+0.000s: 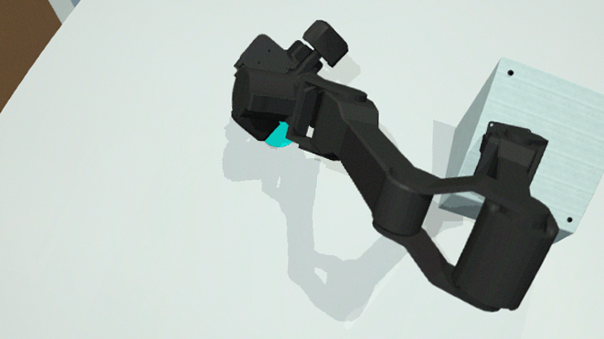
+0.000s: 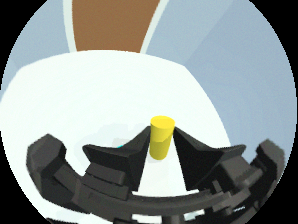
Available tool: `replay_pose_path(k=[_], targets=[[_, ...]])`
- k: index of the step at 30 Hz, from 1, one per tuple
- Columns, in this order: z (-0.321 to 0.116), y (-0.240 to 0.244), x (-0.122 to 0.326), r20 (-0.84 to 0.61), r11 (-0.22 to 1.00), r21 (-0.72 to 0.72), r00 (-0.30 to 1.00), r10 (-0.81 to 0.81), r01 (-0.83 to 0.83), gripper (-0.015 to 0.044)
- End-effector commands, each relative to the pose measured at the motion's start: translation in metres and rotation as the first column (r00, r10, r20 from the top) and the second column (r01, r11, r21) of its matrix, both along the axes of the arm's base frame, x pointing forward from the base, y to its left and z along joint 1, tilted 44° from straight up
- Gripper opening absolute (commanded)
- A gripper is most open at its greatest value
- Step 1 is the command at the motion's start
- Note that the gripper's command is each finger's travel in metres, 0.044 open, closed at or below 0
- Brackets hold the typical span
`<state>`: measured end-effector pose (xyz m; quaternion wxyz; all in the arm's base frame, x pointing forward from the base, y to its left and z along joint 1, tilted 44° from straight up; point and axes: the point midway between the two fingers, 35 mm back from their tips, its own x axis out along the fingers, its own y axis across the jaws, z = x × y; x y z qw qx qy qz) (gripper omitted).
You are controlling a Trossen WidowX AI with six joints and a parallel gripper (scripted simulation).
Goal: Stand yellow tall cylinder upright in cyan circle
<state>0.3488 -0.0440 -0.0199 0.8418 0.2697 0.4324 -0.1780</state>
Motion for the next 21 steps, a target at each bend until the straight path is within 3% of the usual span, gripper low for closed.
replay_pose_path(k=[1, 21], targets=[[0.0050, -0.0006, 0.0009, 0.034, 1.000, -0.011, 0.999, -0.022, 0.022, 0.0105], [0.0148, 0.0017, -0.0026, 0.154, 0.995, -0.037, 0.984, -0.091, 0.098, 0.0105]])
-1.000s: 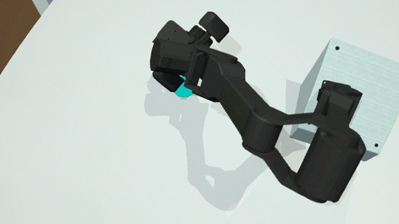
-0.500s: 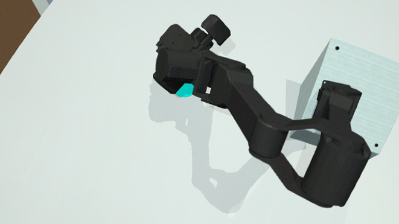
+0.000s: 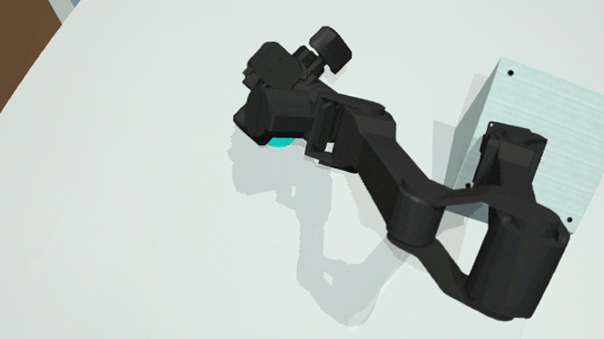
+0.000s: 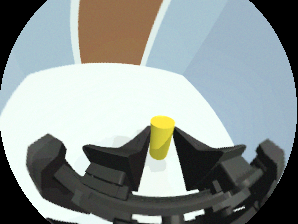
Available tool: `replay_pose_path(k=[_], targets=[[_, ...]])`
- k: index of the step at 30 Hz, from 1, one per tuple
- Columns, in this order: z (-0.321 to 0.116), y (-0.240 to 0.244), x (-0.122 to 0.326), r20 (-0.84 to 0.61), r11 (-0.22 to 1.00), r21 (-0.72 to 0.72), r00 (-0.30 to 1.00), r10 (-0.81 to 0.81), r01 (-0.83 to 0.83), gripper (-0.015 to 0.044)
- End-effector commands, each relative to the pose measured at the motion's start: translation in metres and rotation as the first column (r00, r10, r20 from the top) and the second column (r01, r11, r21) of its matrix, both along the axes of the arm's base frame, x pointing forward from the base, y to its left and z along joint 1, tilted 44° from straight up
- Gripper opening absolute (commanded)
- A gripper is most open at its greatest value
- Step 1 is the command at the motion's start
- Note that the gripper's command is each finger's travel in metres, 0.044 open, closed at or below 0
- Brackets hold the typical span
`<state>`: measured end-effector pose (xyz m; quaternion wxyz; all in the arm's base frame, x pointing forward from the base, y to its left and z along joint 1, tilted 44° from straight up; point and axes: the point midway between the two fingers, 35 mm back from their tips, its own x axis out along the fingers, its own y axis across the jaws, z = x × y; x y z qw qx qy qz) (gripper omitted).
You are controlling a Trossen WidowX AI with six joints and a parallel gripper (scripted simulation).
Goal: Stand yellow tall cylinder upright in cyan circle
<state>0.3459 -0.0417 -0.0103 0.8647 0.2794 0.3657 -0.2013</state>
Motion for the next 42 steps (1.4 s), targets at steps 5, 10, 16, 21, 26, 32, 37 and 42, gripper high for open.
replay_pose_path(k=[5, 10, 16, 21, 26, 32, 37, 42], targets=[[0.008, 0.000, -0.001, 0.062, 0.999, -0.009, 0.997, -0.037, 0.038, 0.0105], [0.011, 0.001, -0.003, 0.094, 0.998, -0.012, 0.994, -0.055, 0.056, 0.0105], [0.015, 0.001, -0.005, 0.133, 0.997, -0.013, 0.988, -0.076, 0.079, 0.0105], [0.019, 0.002, -0.007, 0.165, 0.995, -0.012, 0.982, -0.094, 0.098, 0.0105], [0.023, 0.002, -0.009, 0.198, 0.993, -0.009, 0.974, -0.112, 0.116, 0.0105], [0.027, 0.003, -0.012, 0.237, 0.990, -0.004, 0.962, -0.134, 0.138, 0.0105], [0.031, 0.003, -0.015, 0.270, 0.988, 0.003, 0.951, -0.151, 0.156, 0.0105], [0.036, 0.003, -0.018, 0.302, 0.985, 0.012, 0.938, -0.169, 0.174, 0.0105]])
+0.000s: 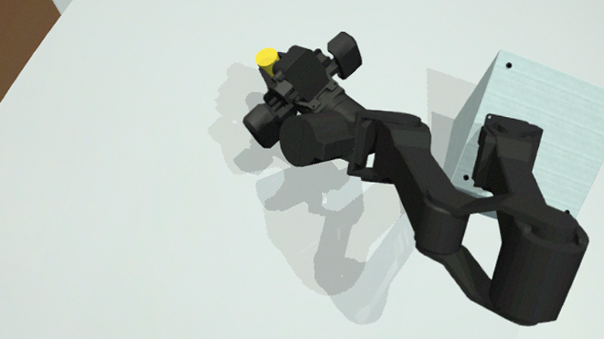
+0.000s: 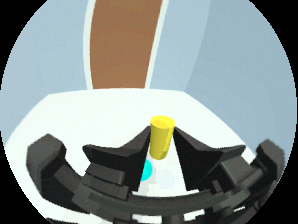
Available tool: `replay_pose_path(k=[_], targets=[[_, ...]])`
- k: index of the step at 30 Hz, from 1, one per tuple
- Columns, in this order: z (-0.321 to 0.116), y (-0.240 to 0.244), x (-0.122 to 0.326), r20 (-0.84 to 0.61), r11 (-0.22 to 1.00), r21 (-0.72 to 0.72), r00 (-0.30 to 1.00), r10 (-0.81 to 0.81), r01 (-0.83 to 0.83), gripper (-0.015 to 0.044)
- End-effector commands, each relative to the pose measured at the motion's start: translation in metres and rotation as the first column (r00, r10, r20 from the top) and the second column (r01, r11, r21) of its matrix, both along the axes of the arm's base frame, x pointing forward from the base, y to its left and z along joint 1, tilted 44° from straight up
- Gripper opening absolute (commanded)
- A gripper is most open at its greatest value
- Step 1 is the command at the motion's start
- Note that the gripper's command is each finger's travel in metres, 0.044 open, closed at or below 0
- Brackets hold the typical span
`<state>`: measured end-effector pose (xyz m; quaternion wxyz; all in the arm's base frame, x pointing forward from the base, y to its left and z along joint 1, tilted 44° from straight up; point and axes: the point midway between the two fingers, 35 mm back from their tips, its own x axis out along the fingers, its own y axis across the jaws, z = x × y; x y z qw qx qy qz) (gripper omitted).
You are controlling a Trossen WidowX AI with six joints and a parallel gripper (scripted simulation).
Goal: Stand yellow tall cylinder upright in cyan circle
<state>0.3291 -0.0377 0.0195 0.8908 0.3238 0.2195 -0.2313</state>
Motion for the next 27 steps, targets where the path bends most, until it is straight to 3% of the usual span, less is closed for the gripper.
replay_pose_path(k=[1, 27], targets=[[0.007, 0.000, -0.002, 0.041, 1.000, 0.005, 0.999, -0.022, 0.022, 0.0105], [0.030, 0.000, -0.022, 0.222, 0.993, 0.052, 0.968, -0.116, 0.107, 0.0105]])
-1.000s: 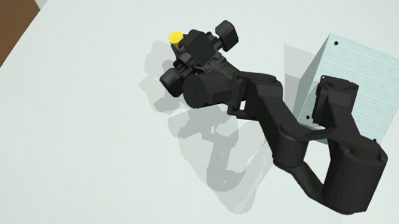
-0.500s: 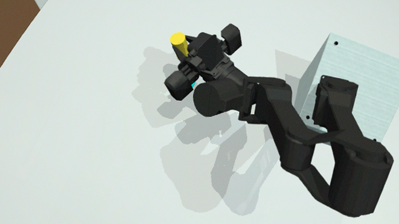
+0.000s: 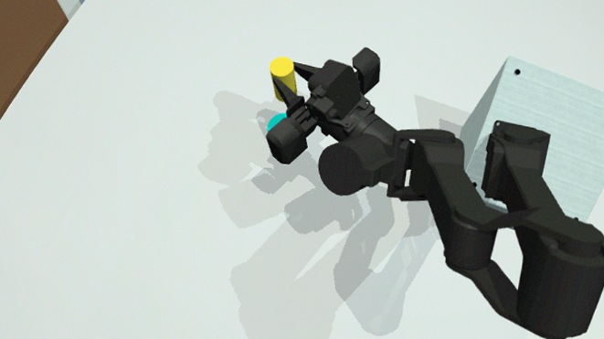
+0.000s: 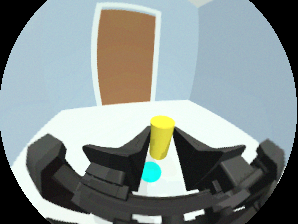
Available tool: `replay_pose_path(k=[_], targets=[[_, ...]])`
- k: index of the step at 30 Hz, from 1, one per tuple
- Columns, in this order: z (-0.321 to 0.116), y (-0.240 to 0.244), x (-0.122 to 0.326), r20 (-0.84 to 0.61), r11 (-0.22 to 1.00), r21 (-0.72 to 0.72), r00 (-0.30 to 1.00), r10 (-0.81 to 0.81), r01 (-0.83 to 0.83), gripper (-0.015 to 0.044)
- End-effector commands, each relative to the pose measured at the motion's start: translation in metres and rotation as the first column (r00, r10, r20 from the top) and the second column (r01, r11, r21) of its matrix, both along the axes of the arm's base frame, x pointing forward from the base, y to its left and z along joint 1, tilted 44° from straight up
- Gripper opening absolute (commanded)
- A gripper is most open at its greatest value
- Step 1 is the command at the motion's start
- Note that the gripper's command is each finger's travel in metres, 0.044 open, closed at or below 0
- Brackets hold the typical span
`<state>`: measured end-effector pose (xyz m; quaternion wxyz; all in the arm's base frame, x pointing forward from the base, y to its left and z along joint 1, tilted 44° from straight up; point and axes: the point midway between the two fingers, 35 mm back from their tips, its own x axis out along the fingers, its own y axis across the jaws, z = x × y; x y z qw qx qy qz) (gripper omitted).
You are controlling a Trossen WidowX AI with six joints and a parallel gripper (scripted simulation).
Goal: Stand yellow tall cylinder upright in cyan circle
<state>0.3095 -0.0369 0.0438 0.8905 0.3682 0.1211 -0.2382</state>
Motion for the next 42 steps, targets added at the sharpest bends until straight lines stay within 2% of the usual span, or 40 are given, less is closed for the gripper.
replay_pose_path(k=[1, 23, 42], targets=[[0.007, -0.001, -0.003, 0.042, 1.000, 0.012, 0.999, -0.021, 0.020, 0.0105], [0.009, -0.001, -0.006, 0.060, 0.999, 0.017, 0.998, -0.029, 0.028, 0.0105], [-0.020, 0.028, 0.003, 0.046, 0.999, 0.020, 0.998, -0.032, 0.031, 0.0105]])
